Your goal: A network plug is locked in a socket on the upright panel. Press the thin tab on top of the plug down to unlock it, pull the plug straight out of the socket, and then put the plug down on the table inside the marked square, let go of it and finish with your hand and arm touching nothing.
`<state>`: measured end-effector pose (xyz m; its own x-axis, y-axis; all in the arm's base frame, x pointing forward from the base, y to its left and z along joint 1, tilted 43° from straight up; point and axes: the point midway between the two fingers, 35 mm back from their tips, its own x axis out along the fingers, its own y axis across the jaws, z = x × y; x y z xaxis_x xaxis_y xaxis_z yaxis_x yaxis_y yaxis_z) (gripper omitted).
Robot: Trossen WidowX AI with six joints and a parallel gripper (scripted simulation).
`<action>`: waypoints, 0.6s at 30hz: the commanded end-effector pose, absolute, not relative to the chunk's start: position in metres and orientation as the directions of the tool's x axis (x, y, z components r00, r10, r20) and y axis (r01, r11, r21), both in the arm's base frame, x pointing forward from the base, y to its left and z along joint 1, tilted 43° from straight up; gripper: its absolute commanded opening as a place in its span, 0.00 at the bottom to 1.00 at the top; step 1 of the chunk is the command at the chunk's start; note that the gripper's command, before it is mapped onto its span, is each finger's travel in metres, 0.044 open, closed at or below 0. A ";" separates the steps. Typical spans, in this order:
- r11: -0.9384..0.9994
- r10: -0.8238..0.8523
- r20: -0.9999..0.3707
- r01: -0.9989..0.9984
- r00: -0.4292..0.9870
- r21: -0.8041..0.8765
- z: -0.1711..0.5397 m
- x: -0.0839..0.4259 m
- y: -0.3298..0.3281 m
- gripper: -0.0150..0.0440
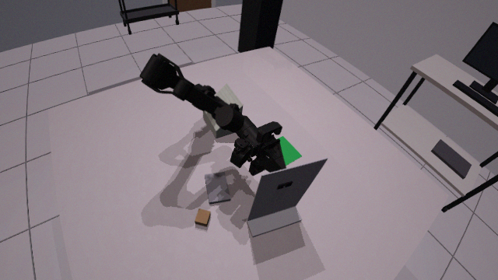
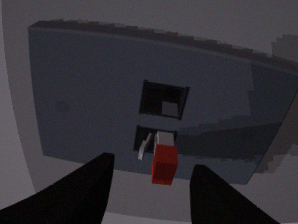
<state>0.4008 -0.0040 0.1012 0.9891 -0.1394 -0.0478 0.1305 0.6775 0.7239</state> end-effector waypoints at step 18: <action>0.665 -0.139 -0.053 0.133 0.989 0.735 0.100 0.412 -0.009 0.28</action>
